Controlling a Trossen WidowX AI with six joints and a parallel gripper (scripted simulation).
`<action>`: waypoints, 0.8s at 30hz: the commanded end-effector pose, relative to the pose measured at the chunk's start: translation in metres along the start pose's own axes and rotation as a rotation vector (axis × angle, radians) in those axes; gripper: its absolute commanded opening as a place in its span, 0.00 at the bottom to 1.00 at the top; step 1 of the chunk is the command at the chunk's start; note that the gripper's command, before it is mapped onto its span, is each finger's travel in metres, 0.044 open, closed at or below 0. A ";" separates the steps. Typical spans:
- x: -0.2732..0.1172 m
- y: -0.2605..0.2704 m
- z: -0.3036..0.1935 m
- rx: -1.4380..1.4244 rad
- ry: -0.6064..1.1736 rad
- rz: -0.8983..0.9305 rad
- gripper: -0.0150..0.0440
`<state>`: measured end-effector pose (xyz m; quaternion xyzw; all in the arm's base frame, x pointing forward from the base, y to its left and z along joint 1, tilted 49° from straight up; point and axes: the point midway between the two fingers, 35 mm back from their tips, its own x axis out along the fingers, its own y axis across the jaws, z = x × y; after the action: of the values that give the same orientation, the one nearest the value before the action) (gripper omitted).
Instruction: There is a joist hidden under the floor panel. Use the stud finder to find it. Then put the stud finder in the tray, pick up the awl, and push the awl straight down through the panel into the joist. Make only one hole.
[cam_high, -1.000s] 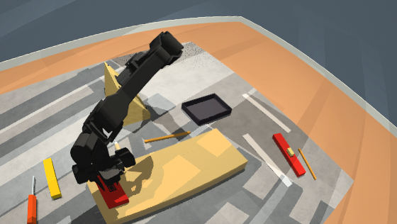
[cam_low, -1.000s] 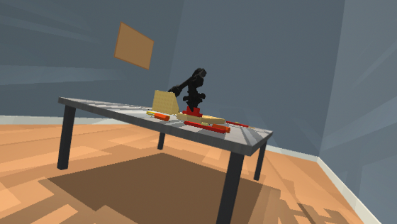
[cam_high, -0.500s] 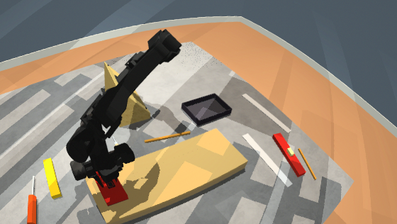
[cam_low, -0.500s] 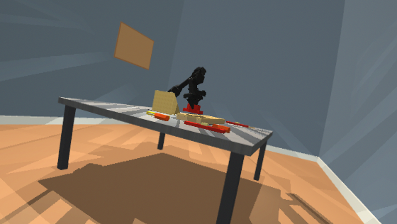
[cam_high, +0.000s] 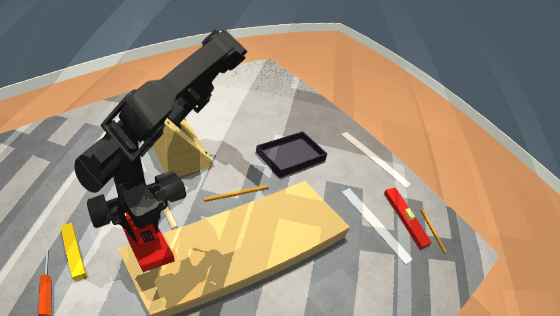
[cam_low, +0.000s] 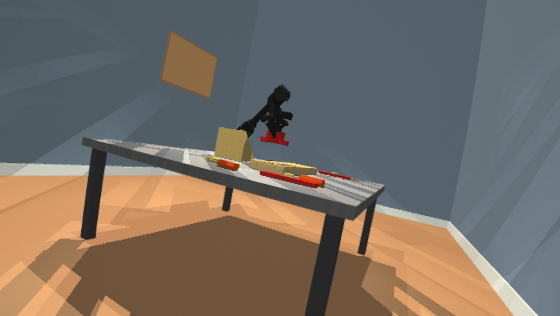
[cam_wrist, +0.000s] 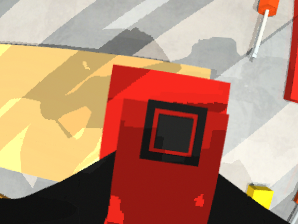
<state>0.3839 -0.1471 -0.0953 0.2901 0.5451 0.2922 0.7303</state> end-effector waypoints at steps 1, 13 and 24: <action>-0.005 0.007 0.005 -0.021 0.006 -0.005 0.25; -0.003 0.081 0.034 -0.190 0.024 -0.010 0.25; 0.001 0.156 0.048 -0.355 0.038 -0.002 0.25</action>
<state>0.4113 -0.0598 0.0136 0.1684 0.5131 0.3766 0.7527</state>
